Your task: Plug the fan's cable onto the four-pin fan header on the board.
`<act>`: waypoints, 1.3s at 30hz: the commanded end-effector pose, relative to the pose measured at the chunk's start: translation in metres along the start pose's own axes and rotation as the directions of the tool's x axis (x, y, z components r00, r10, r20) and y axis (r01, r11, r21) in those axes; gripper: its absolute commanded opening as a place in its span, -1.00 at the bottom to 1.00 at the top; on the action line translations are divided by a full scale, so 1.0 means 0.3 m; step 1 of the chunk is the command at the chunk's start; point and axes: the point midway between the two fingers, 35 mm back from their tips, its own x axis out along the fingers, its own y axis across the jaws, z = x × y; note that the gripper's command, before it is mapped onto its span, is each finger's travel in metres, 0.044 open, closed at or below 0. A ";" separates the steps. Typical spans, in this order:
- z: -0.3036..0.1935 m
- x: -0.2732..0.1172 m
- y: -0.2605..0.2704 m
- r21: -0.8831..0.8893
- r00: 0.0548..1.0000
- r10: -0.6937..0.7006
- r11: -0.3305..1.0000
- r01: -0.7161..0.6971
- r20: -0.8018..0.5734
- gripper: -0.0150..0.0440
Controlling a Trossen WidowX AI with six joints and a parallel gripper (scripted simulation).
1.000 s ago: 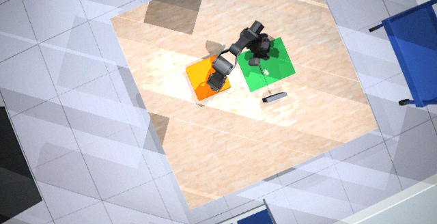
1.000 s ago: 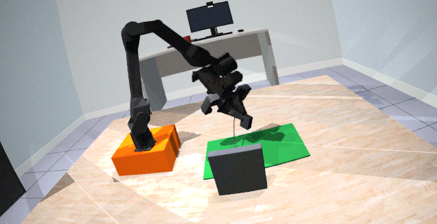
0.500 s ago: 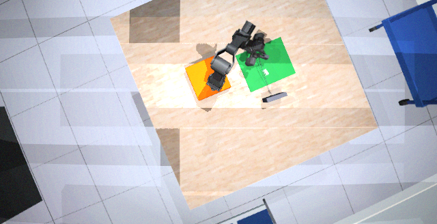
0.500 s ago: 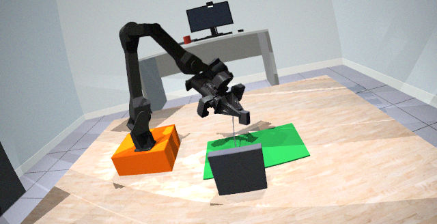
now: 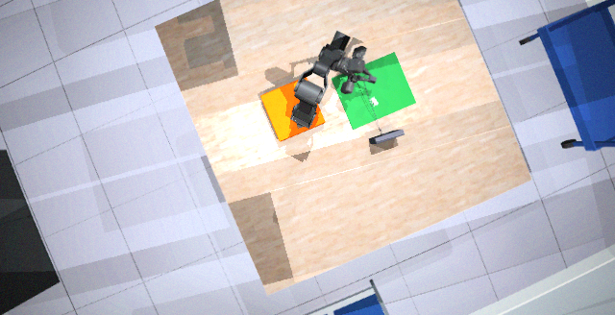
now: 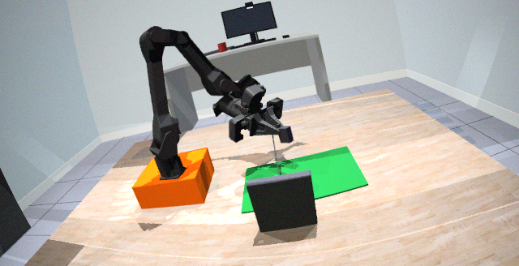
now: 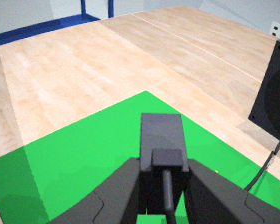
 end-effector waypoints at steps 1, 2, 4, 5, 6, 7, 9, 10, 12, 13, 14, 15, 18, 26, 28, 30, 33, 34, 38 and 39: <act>0.012 -0.004 0.000 0.003 1.000 0.000 1.000 0.000 0.002 -0.49; 0.014 -0.004 0.001 0.000 1.000 -0.001 1.000 0.001 -0.004 -0.49; 0.015 -0.004 0.001 -0.001 1.000 -0.001 1.000 0.001 -0.006 -0.49; 0.015 -0.004 0.001 -0.001 1.000 -0.001 1.000 0.001 -0.006 -0.49; 0.015 -0.004 0.001 -0.001 1.000 -0.001 1.000 0.001 -0.006 -0.49; 0.015 -0.004 0.001 -0.001 1.000 -0.001 1.000 0.001 -0.006 -0.49; 0.015 -0.004 0.001 -0.001 1.000 -0.001 1.000 0.001 -0.006 -0.49; 0.015 -0.004 0.001 -0.001 1.000 -0.001 1.000 0.001 -0.006 -0.49; 0.018 -0.005 0.000 -0.002 1.000 -0.002 1.000 0.002 -0.005 -0.49; 0.021 -0.006 -0.001 -0.002 1.000 -0.003 1.000 0.003 -0.004 -0.49; 0.025 -0.007 -0.003 -0.003 1.000 -0.004 1.000 0.004 -0.003 -0.49; 0.027 -0.008 -0.003 -0.003 1.000 -0.004 1.000 0.004 -0.003 -0.49; 0.028 -0.008 -0.003 -0.003 1.000 -0.004 1.000 0.004 -0.002 -0.49; 0.020 -0.008 -0.004 -0.004 1.000 -0.005 1.000 0.005 -0.003 -0.49; 0.014 -0.007 -0.004 -0.005 1.000 -0.005 1.000 0.005 -0.003 -0.49; 0.007 -0.006 -0.004 -0.005 1.000 -0.005 1.000 0.005 -0.003 -0.49; -0.001 -0.006 -0.003 -0.006 1.000 -0.006 1.000 0.006 -0.003 -0.49; -0.004 -0.006 -0.003 -0.006 1.000 -0.006 1.000 0.006 -0.003 -0.49; -0.016 -0.006 -0.002 -0.006 1.000 -0.006 1.000 0.006 -0.004 -0.49; -0.019 -0.005 -0.002 -0.006 1.000 -0.006 1.000 0.006 -0.004 -0.49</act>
